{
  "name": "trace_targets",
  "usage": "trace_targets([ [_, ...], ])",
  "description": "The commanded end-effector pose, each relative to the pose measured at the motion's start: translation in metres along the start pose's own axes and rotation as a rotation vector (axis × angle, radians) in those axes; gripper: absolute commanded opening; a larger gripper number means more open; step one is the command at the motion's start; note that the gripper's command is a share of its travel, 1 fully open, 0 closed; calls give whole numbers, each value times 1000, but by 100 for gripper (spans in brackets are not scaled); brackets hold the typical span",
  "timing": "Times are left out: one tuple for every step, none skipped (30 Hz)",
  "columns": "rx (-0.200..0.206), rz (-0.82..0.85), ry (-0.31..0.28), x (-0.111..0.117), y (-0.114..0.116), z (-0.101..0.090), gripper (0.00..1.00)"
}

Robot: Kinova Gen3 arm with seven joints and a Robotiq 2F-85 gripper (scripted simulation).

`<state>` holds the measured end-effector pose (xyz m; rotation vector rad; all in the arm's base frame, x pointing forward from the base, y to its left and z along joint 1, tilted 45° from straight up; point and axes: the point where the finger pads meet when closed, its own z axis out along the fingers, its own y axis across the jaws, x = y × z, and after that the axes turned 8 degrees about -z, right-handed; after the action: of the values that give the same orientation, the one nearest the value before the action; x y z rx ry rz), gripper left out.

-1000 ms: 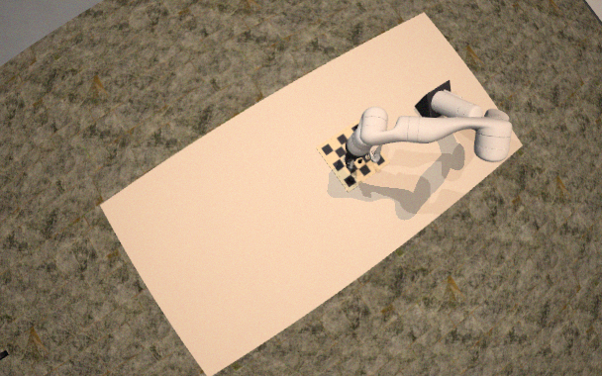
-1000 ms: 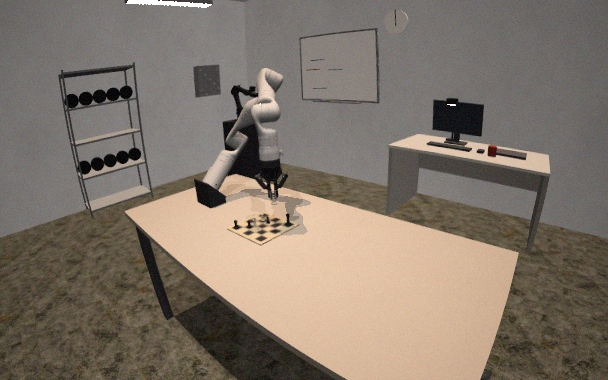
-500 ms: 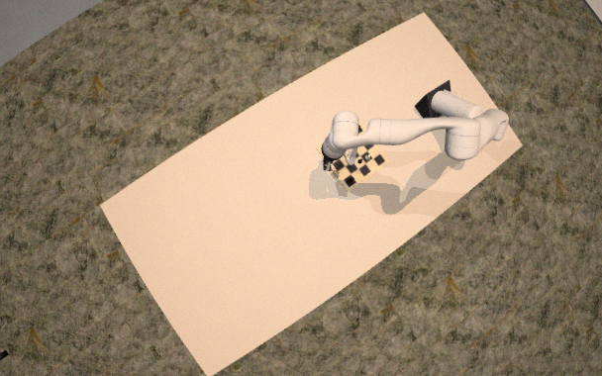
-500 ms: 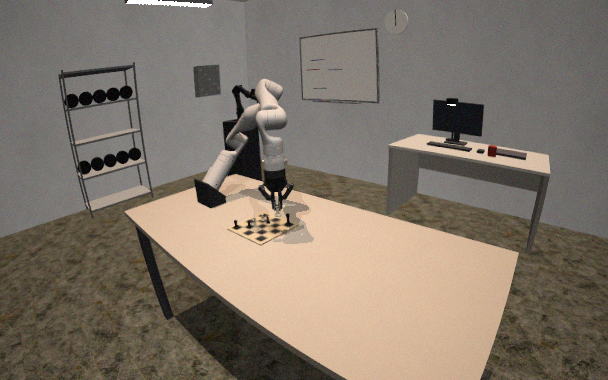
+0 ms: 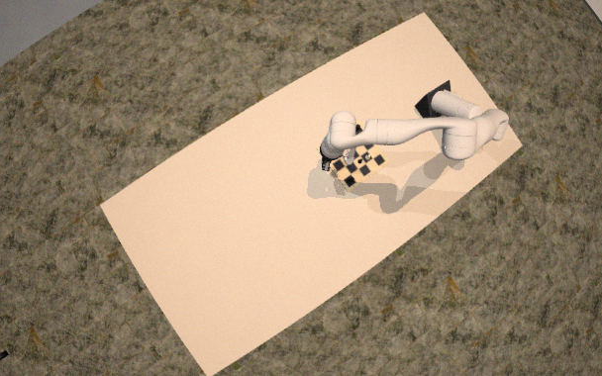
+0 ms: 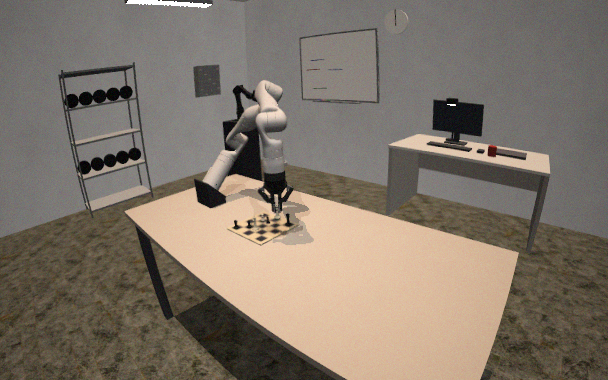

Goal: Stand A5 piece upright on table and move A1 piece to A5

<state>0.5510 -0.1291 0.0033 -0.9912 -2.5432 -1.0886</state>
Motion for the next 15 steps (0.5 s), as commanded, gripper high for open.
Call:
trace_targets([
  [0,0,-2,-1,0,-1,0],
  [0,0,-2,-1,0,-1,0],
  [0,0,-2,-1,0,0,0],
  [0,0,-2,-1,0,1,0],
  [0,0,-2,-1,0,2,0],
  [0,0,-2,-1,0,2,0],
  [0,0,-2,-1,0,2,0],
  [0,0,-2,-1,0,4,0],
  [0,0,-2,-1,0,6,0],
  [0,0,-2,-1,0,8,0],
  [0,0,-2,-1,0,11,0],
  [0,0,-2,-1,0,14,0],
  [0,0,-2,-1,0,18,0],
  [0,0,-2,-1,0,21,0],
  [0,0,-2,-1,0,26,0],
])
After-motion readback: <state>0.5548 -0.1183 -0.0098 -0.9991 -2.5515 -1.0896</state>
